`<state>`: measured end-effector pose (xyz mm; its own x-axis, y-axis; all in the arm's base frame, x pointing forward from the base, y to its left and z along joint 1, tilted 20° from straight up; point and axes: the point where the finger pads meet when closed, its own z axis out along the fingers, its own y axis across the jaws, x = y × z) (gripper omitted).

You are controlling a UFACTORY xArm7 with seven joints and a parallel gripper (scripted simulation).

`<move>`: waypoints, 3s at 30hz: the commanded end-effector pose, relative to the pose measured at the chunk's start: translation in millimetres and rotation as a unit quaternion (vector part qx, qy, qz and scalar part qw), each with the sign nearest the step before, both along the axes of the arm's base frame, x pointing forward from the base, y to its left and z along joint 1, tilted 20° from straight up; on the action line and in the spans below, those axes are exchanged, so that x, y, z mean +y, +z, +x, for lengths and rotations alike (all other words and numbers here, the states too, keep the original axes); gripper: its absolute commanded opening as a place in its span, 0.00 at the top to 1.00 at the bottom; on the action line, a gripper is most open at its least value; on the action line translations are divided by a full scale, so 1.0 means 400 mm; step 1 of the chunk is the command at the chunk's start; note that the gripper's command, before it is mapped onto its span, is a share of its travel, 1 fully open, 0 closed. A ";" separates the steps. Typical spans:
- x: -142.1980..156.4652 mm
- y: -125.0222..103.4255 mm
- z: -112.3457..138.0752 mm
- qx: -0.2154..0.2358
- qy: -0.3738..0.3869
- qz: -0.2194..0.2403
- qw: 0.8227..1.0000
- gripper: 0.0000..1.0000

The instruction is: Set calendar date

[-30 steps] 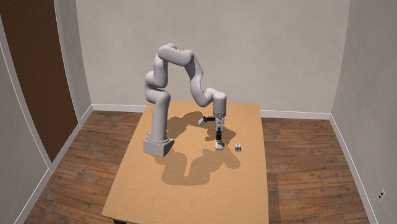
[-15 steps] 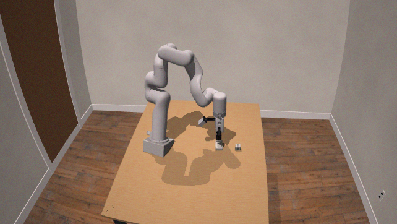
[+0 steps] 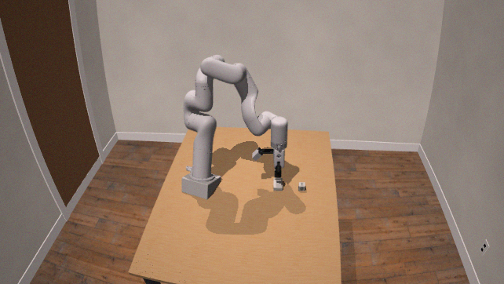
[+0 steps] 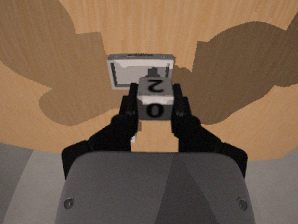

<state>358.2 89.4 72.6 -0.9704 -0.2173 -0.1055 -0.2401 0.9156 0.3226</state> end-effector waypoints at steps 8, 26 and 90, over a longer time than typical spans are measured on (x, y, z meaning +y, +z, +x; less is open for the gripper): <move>0.000 0.002 0.008 -0.001 -0.001 0.000 1.000 0.71; 0.000 0.002 0.008 -0.001 -0.001 0.000 1.000 0.71; 0.021 -0.059 0.010 -0.001 -0.001 0.000 1.000 0.71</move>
<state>360.9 98.3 48.4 -0.9704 -0.2173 -0.1057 -0.2402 0.9156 0.3226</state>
